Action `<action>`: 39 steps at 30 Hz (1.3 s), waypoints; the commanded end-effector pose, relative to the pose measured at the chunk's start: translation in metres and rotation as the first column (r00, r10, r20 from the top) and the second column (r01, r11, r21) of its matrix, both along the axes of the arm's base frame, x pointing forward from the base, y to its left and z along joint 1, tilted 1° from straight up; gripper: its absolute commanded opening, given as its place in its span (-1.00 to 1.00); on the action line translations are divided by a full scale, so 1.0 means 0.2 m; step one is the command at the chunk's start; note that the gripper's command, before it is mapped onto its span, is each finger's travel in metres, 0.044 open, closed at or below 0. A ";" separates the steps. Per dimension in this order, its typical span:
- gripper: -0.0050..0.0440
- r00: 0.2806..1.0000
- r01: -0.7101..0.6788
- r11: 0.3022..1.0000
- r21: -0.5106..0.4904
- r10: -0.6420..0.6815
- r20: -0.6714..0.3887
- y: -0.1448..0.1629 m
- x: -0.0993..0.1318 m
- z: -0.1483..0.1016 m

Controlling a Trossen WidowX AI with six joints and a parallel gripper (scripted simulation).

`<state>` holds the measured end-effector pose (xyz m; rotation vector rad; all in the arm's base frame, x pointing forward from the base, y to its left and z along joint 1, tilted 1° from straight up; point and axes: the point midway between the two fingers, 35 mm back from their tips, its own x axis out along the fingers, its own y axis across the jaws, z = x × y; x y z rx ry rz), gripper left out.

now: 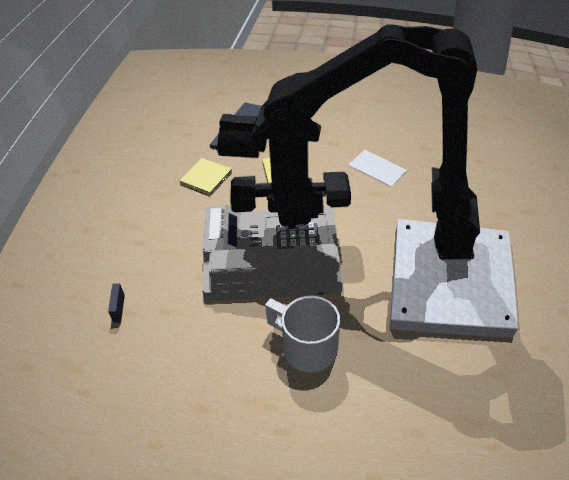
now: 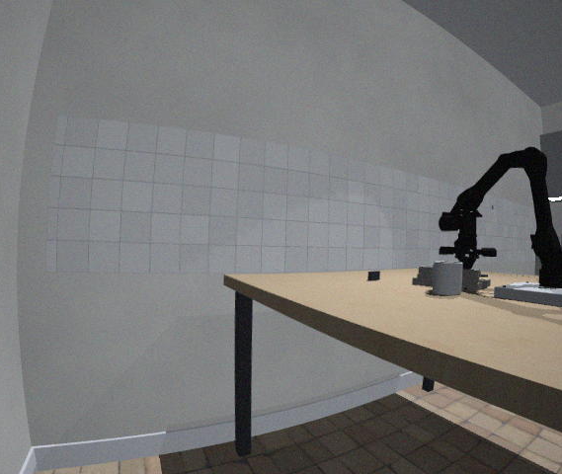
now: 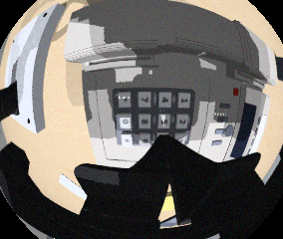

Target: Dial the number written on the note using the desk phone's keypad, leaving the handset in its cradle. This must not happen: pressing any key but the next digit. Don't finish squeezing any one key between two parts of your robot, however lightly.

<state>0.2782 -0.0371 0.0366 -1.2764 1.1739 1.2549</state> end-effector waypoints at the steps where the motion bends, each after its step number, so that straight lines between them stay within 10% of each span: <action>1: -1.00 1.000 -0.002 1.000 0.001 0.002 -0.004 0.00 0.00 0.00; 39: -1.00 1.000 -0.002 1.000 0.001 0.002 -0.004 0.01 0.07 0.08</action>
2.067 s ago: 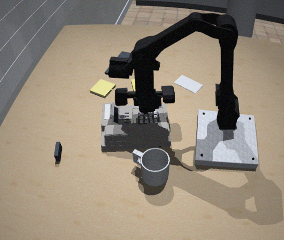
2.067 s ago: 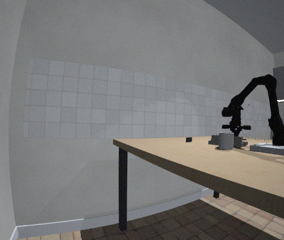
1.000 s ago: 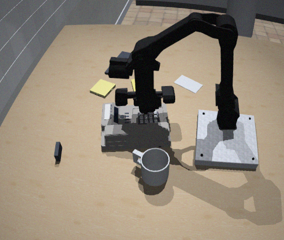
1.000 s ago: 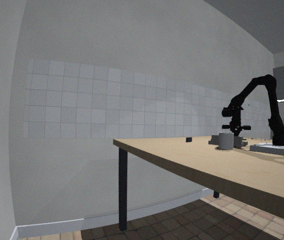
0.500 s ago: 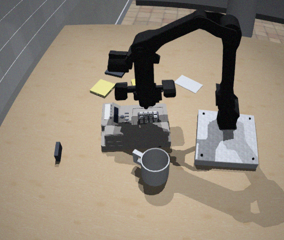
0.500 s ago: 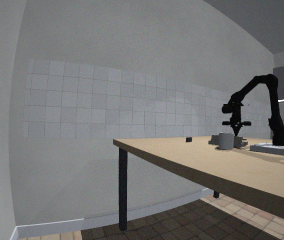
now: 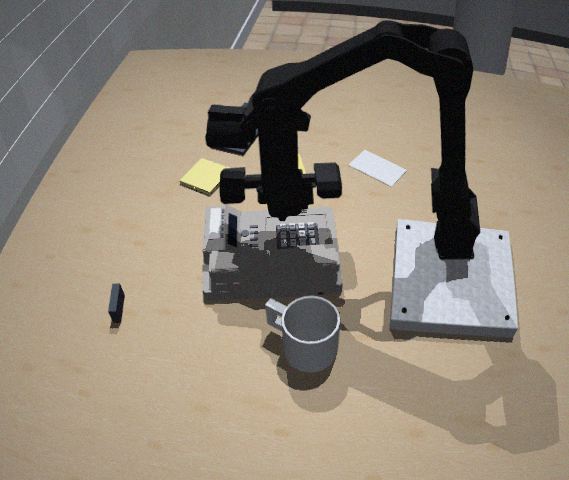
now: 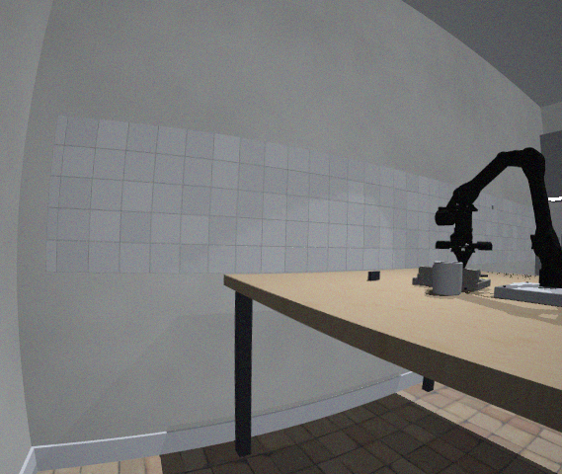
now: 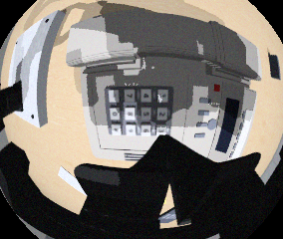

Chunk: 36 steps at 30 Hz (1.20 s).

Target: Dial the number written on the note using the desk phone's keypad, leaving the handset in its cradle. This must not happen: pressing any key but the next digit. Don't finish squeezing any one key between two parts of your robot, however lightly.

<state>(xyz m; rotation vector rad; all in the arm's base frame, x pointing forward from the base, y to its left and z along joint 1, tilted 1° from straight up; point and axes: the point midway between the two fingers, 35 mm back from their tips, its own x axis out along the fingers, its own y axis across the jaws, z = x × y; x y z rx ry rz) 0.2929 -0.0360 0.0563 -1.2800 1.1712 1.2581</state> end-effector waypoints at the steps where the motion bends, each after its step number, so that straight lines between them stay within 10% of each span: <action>1: -1.00 1.000 0.002 1.000 0.001 -0.002 -0.004 0.00 0.00 -0.03; 36: -1.00 1.000 0.002 1.000 0.001 -0.002 -0.004 0.00 0.00 -0.10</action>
